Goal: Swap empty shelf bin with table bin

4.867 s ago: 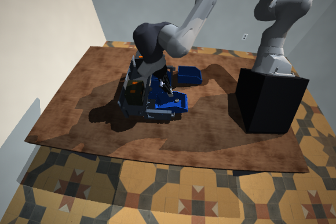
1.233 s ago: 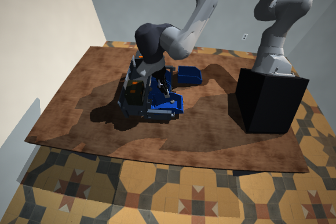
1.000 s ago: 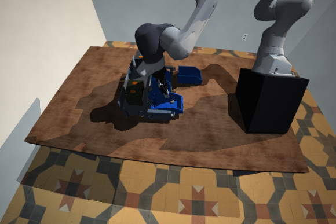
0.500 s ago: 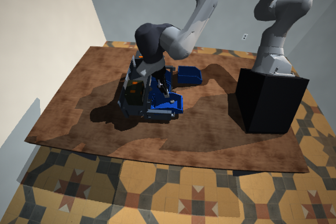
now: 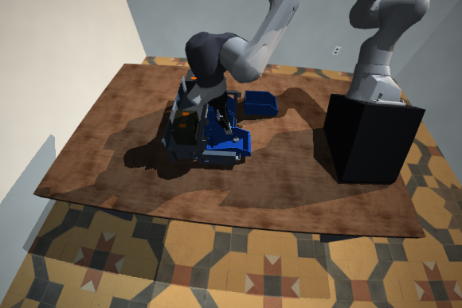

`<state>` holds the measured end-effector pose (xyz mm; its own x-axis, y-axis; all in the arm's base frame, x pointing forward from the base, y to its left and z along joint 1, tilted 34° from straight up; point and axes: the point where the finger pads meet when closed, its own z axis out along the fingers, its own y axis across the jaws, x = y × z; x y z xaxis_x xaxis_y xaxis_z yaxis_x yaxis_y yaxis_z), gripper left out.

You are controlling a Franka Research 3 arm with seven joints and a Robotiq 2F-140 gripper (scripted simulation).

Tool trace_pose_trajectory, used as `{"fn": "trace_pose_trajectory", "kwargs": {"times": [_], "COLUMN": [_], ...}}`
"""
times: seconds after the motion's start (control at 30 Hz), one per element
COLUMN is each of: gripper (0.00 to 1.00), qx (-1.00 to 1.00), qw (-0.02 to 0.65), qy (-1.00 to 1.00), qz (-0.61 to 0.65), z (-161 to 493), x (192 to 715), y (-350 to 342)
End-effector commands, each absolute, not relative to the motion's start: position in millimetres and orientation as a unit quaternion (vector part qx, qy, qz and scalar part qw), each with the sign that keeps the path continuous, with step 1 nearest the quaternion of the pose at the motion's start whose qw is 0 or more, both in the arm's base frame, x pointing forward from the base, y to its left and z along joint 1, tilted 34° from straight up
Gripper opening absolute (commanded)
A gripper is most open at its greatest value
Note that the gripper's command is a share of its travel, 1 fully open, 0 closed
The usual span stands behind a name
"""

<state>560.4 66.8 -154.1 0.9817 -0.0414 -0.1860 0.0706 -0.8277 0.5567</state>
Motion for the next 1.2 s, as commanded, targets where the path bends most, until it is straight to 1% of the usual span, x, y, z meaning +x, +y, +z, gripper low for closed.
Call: {"fn": "trace_pose_trajectory", "kwargs": {"times": [0.0,1.17], "gripper": [0.00,0.00], "qx": [0.952,0.953], "qw": [0.293,0.294], "qy": [0.009,0.013], "qz": [-0.088,-0.077], "z": [-153.1,-154.2], "x": [565.7,575.6], "y": [69.5,69.2]}}
